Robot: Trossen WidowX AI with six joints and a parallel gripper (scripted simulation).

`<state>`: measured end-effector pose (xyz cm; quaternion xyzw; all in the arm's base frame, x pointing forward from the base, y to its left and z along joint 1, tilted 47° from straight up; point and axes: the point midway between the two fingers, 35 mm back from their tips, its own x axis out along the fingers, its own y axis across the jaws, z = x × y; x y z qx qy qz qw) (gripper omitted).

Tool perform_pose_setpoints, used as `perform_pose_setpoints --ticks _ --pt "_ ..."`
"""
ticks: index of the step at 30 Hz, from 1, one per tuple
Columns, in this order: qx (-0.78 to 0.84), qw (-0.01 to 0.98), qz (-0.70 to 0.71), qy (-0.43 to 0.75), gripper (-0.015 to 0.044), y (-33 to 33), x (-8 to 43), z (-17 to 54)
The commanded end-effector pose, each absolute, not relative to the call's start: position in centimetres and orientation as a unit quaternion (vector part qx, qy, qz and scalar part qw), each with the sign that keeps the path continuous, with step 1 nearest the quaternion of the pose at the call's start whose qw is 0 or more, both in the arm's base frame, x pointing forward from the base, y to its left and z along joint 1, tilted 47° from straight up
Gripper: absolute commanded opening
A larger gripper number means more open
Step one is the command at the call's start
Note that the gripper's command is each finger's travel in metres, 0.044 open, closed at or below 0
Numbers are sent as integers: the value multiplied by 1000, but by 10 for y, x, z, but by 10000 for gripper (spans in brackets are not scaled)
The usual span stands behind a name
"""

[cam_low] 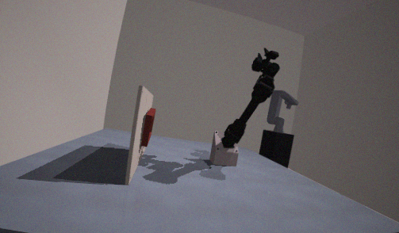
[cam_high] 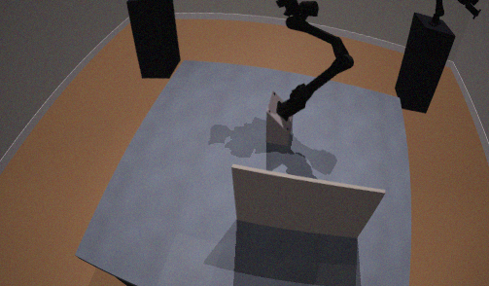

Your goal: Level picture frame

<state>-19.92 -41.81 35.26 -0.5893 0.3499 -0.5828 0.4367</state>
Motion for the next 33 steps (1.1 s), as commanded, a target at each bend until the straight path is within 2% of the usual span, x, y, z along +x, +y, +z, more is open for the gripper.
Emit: perform_pose_setpoints --ticks 1,10,18,25,33 --pt "-541 527 -600 263 260 -422 -142 365" --pt "-322 755 -570 26 260 -394 15 380" --pt "-24 881 -452 -139 260 -314 130 372" --pt "271 887 -310 -208 260 -222 189 348" --pt "581 775 -155 -194 260 -123 211 302"
